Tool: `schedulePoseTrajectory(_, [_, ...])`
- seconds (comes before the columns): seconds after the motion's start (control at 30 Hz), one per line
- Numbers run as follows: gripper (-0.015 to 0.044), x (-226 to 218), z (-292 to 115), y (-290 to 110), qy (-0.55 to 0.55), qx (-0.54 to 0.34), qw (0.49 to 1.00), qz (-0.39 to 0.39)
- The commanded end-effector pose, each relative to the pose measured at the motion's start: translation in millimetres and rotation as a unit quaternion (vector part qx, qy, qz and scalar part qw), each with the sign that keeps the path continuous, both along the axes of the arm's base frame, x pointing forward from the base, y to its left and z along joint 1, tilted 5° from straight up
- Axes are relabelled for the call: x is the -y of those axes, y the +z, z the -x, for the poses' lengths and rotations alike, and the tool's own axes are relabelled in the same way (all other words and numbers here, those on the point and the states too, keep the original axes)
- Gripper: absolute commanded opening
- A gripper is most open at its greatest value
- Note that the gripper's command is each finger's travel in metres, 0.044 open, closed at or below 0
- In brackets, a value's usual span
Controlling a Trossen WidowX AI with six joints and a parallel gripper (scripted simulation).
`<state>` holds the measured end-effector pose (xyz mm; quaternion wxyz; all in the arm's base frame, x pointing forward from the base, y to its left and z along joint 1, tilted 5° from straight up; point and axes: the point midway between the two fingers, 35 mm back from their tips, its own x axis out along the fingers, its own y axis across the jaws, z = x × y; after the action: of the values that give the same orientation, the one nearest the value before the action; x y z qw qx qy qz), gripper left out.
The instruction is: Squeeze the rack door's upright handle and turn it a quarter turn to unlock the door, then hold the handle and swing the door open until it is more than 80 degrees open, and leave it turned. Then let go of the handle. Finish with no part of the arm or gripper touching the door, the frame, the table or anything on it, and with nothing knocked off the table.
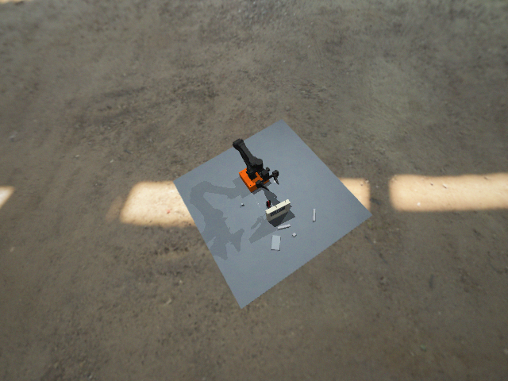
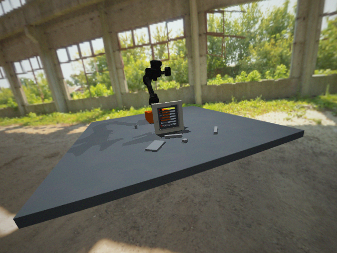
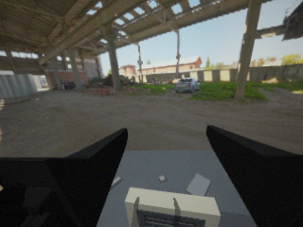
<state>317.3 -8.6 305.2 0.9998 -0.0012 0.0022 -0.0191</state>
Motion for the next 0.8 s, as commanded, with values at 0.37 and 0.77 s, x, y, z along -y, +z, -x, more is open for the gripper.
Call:
schedulePoseTrajectory(0.37, [0.0280,8.9,-28.4,-33.4,-0.011,-0.143,0.990,-0.003])
schedulePoseTrajectory(0.77, [0.0280,19.7,-45.0,-74.0,-0.021,-0.302,0.953,-0.011])
